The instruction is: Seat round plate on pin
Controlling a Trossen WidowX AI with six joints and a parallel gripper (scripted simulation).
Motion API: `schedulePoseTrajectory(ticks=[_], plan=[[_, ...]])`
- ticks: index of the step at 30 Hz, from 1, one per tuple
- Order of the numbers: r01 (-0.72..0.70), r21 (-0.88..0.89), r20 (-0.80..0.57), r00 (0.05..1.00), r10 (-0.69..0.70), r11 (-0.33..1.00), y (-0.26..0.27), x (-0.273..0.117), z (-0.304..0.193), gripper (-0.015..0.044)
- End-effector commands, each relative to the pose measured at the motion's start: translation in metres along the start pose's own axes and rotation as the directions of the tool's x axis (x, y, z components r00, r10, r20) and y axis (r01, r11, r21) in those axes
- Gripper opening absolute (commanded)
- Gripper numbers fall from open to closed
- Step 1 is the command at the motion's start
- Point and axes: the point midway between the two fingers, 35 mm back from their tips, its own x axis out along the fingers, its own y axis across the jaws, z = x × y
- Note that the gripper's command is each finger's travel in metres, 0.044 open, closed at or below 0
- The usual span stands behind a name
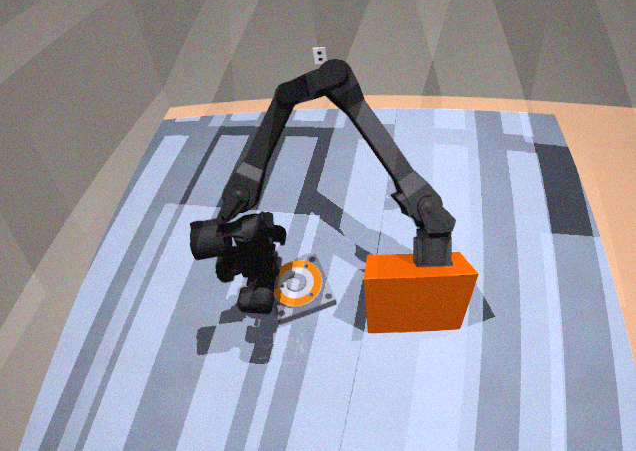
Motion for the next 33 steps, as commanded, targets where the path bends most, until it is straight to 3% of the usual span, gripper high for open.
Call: schedulePoseTrajectory(ticks=[1,33], plan=[[0.007,0.003,-0.004,1.0,-0.007,1.0,-0.007,0.001,0.002,0.0],[0.008,0.003,-0.004,1.0,-0.008,1.0,-0.033,-0.001,0.005,0.0]])
